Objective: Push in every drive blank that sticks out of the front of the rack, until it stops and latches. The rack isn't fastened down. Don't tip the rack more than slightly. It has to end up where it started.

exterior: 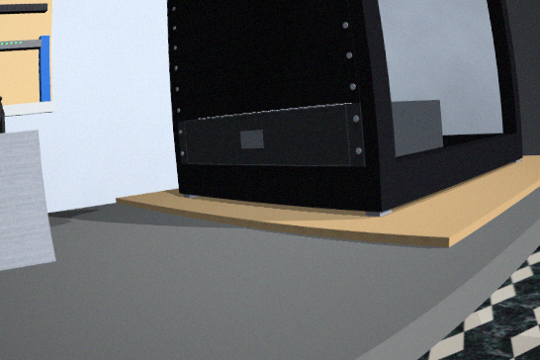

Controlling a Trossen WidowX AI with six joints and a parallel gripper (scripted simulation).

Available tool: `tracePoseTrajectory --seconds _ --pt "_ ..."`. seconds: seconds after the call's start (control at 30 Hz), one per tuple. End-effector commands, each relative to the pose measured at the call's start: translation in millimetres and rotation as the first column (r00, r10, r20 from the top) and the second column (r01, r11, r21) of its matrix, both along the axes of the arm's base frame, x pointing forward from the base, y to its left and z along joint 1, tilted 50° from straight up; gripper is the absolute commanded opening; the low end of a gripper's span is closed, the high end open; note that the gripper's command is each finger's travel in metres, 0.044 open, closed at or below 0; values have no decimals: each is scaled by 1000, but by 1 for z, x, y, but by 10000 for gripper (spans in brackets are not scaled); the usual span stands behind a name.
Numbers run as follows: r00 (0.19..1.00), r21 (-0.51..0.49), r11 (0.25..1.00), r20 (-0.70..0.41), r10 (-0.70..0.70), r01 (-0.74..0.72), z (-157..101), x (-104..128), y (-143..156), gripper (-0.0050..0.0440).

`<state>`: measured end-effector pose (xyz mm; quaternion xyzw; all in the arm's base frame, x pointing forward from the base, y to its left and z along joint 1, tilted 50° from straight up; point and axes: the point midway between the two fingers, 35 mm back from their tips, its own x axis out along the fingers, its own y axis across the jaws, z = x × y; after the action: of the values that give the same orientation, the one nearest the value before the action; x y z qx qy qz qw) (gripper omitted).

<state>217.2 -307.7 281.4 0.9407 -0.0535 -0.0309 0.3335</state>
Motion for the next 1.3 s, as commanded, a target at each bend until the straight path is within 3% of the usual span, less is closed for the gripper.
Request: tracePoseTrajectory --seconds 0.0,0.63,1.27 --pt "1000 -23 1000 3 -1 1 31 21 8 -50" --pt "1000 -23 1000 3 -1 1 115 98 48 -50" --pt "1000 -23 1000 3 -1 1 131 114 55 -50"
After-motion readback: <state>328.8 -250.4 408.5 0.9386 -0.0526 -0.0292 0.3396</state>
